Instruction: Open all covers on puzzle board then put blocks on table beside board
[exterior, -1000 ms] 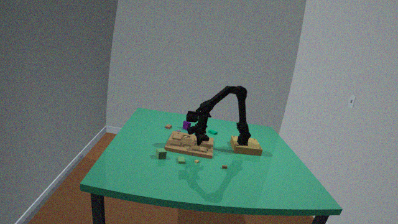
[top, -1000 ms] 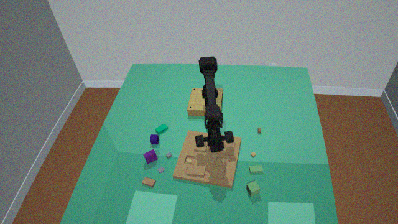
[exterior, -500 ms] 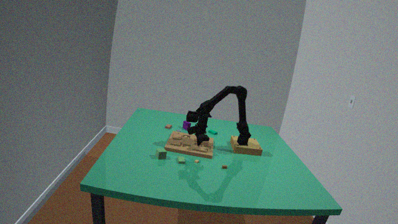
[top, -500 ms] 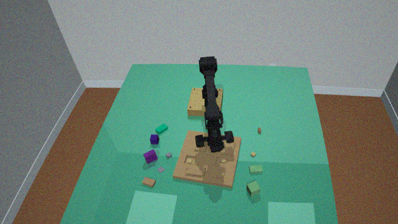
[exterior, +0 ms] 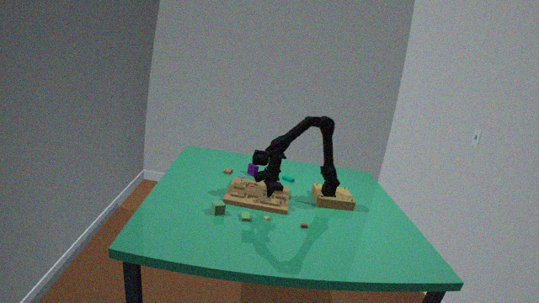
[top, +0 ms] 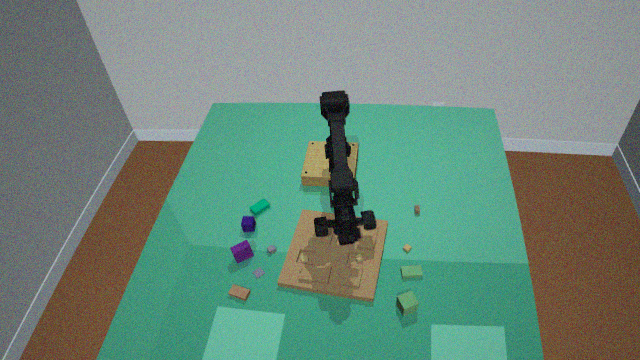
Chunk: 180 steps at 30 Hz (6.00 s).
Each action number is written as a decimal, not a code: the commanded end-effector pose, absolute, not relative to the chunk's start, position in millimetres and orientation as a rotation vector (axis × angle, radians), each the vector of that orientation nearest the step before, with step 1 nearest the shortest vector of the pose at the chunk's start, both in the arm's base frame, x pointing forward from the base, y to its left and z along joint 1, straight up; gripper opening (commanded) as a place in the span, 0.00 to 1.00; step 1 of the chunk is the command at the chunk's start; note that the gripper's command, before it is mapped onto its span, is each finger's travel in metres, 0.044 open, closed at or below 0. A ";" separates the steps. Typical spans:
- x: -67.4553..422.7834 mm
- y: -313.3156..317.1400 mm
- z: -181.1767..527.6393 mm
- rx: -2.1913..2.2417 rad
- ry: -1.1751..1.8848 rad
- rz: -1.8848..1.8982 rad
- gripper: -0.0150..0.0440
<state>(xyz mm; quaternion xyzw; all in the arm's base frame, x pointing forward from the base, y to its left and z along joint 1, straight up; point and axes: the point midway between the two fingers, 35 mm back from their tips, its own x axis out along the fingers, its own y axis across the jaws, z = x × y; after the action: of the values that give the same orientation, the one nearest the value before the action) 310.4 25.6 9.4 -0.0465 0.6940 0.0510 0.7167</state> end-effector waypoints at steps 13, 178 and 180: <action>311.9 22.6 18.0 -0.103 1.539 0.112 0.25; 313.8 20.6 79.4 -0.102 1.540 0.111 0.39; 313.5 20.6 84.7 -0.102 1.540 0.111 0.39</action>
<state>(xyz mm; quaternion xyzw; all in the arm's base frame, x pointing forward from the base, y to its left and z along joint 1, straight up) 313.7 20.7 78.1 -0.0451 0.6957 0.0492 0.7152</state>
